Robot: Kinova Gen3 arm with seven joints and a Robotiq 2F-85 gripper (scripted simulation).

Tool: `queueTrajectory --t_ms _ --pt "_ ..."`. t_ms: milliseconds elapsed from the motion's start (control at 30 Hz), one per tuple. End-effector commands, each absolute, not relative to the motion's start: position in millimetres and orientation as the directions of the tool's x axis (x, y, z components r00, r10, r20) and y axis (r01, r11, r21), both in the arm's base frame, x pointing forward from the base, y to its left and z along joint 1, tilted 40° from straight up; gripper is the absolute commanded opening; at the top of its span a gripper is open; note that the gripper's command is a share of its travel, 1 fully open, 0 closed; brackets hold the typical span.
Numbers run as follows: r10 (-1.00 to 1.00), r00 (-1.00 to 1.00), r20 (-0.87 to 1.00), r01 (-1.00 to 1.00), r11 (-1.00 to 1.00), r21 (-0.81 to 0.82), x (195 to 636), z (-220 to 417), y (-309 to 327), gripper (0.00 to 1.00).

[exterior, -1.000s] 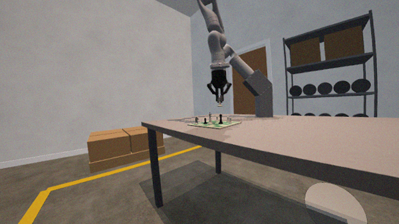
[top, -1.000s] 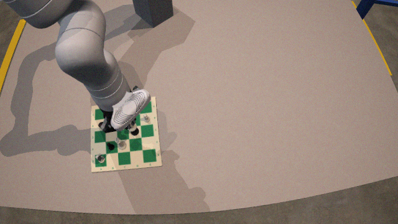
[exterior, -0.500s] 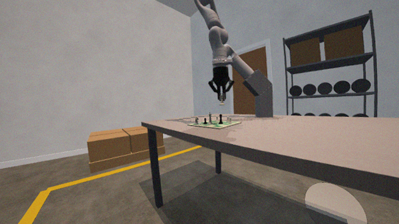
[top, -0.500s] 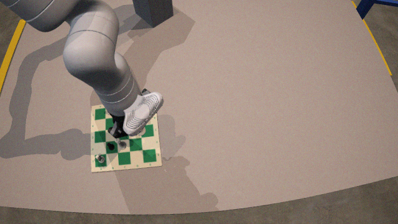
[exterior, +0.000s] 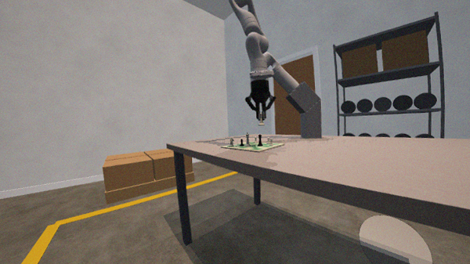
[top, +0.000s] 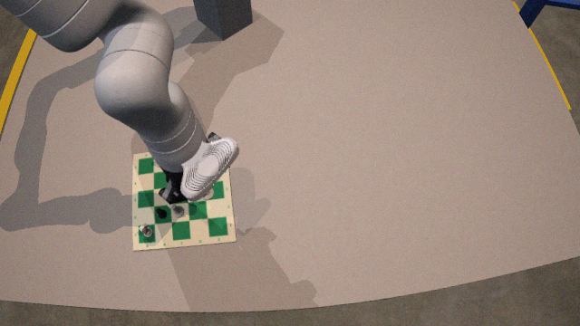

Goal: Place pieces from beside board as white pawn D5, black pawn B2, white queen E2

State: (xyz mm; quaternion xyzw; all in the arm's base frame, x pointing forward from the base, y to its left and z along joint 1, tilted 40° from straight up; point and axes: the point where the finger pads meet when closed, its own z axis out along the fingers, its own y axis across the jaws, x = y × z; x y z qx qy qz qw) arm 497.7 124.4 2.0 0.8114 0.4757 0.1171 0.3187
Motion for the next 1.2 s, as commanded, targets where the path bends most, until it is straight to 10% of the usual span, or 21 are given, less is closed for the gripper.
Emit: queueTrajectory --t_ms 0,1167 --pt "0.845 0.521 -0.119 0.698 -0.342 0.629 501 -5 119 0.0" --pt "0.845 0.521 -0.119 0.698 -0.342 0.629 541 -66 87 0.0"
